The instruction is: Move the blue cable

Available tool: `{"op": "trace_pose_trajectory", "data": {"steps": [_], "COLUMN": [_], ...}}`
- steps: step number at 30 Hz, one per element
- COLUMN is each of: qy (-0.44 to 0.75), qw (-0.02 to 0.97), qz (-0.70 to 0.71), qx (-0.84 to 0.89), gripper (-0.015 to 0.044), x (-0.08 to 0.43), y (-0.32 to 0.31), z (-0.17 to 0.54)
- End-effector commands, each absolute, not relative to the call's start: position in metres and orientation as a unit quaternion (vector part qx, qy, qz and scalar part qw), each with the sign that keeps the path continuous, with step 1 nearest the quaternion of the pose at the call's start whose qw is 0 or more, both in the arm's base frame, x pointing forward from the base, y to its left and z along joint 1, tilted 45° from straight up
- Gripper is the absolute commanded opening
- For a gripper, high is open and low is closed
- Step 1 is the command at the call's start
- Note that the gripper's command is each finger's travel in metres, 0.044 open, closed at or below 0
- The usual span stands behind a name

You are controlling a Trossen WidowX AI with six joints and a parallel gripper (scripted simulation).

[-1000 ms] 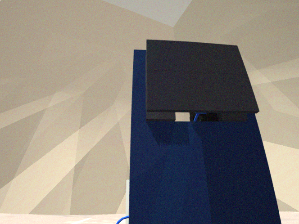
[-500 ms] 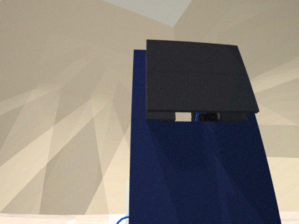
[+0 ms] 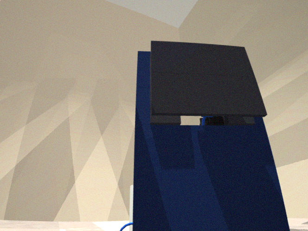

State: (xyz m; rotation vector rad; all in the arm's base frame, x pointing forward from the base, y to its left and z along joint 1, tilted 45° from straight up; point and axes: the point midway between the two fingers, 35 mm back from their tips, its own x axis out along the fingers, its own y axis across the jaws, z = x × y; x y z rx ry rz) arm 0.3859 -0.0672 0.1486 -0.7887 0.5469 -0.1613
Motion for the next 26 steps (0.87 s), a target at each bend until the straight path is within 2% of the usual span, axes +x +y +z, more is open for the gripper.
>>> {"op": "trace_pose_trajectory", "data": {"steps": [1, 26], "qy": [0.261, 0.261], "qw": [0.885, 0.885], "qz": [-0.08, -0.08], "qx": [-0.378, -0.377], "gripper": [0.044, 0.044], "x": [0.387, 0.389], "y": [-0.065, -0.049], "z": [0.151, 0.154]}}
